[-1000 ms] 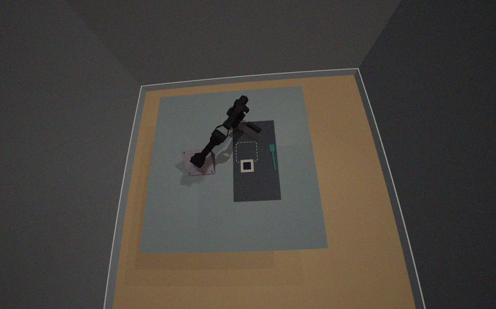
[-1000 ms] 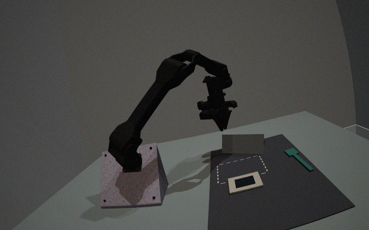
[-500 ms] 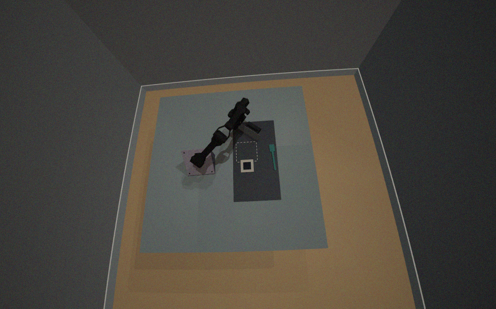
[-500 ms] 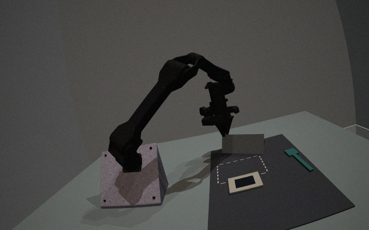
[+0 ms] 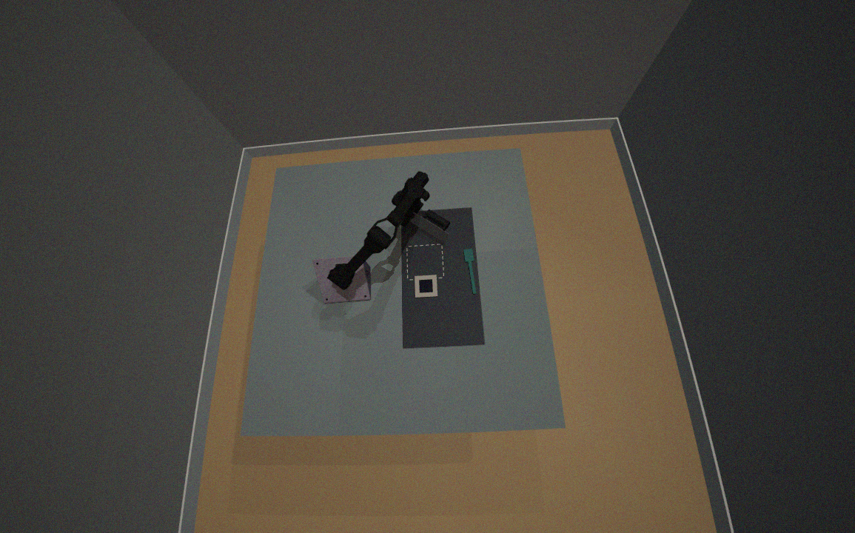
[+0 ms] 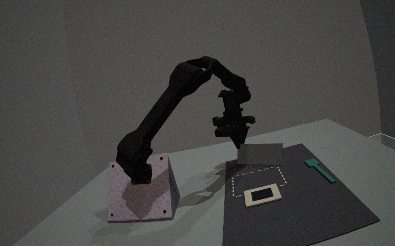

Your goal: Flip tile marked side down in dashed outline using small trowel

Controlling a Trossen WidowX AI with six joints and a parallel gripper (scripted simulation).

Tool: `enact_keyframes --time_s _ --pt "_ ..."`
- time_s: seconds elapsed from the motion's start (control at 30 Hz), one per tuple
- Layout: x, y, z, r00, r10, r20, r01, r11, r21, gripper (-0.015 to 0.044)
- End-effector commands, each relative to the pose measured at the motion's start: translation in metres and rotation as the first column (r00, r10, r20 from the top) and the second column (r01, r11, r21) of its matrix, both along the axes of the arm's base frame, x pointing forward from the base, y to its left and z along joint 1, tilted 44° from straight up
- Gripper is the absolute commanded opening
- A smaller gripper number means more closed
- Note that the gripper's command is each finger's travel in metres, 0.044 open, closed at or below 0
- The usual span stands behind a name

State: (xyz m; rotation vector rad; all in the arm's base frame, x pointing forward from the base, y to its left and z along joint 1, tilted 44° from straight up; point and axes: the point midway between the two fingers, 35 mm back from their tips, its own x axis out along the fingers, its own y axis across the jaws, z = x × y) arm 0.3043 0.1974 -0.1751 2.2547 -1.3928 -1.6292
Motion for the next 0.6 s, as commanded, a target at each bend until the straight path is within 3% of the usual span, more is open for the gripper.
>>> enact_keyframes --time_s 0.0,0.57 --pt "-0.003 -0.005 0.002 1.000 0.003 -0.001 -0.003 1.000 -0.007 0.0100" --pt "-0.019 -0.021 0.012 1.000 0.003 -0.002 -0.003 1.000 -0.009 0.0100"
